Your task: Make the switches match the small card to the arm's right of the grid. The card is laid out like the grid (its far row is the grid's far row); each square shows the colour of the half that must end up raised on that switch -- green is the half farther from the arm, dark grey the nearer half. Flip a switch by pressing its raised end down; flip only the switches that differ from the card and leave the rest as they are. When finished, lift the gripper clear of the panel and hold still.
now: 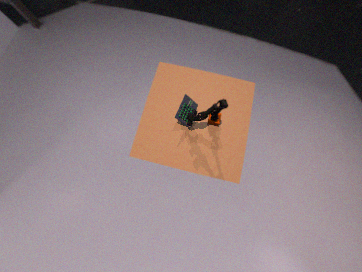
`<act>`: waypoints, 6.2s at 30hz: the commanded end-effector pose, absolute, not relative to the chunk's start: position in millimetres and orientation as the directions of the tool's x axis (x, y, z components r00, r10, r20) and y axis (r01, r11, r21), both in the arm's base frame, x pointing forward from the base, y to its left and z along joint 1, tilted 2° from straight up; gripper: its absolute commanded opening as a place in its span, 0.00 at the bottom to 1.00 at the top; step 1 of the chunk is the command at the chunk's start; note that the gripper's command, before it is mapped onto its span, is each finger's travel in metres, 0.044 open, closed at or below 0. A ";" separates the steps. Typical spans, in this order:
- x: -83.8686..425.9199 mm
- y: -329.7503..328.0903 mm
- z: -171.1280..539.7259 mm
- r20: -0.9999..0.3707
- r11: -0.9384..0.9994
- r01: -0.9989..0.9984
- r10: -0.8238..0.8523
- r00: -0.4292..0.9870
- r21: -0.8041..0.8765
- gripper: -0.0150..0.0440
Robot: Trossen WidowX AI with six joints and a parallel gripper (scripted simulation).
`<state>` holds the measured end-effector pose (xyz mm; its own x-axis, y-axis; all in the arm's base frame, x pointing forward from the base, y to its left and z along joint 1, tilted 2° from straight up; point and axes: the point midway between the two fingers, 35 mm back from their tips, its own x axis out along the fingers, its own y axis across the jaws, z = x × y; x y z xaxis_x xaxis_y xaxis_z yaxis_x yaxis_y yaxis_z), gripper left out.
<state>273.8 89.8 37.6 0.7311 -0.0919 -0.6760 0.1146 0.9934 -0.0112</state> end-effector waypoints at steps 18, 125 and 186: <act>274.7 90.1 34.4 -0.680 0.994 0.109 -0.089 0.727 -0.013 0.25; 286.0 57.7 50.0 -0.716 0.994 0.109 -0.087 0.692 -0.016 0.25; 283.4 58.6 54.9 -0.712 0.993 0.117 -0.093 0.696 -0.016 0.25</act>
